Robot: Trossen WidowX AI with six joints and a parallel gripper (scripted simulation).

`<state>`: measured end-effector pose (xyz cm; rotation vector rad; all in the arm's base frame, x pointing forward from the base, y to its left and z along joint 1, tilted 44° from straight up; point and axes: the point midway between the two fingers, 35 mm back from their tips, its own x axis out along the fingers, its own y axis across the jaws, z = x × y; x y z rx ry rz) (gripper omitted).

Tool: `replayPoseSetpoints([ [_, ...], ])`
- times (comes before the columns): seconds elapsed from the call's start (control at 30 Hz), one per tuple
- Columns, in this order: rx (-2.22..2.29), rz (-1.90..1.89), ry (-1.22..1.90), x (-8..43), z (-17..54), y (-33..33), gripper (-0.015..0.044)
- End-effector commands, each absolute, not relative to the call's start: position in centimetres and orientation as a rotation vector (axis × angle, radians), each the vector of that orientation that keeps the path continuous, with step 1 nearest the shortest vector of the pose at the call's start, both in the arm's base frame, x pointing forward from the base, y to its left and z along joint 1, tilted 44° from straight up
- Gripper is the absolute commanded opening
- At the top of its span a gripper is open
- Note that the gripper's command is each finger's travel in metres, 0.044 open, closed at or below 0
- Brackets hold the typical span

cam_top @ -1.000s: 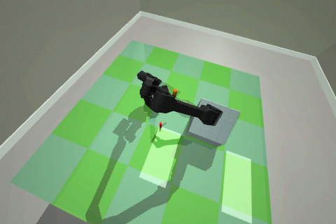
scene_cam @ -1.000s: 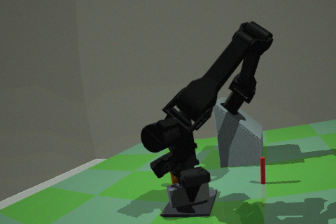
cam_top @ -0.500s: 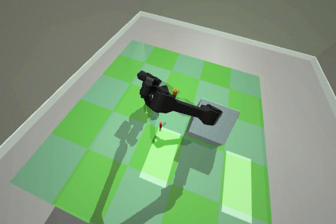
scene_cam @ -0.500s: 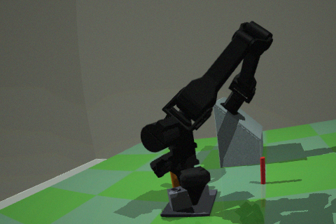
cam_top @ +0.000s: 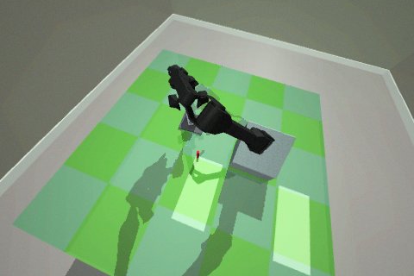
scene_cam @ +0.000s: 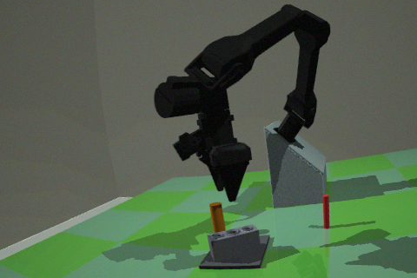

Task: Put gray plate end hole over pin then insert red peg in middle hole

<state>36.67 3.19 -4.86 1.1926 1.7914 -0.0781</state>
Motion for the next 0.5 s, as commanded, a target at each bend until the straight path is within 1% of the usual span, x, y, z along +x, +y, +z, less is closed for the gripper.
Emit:
replayPoseSetpoints([
  [0.0, 1.181, -0.079, 1.808, 36.3, -4.5, 3.1, 0.0440],
  [0.2, 1.199, -0.121, 1.810, 33.2, 0.8, 7.7, 0.0440],
  [0.47, 1.239, -0.163, 1.821, 25.9, 6.3, 13.0, 0.0440],
])
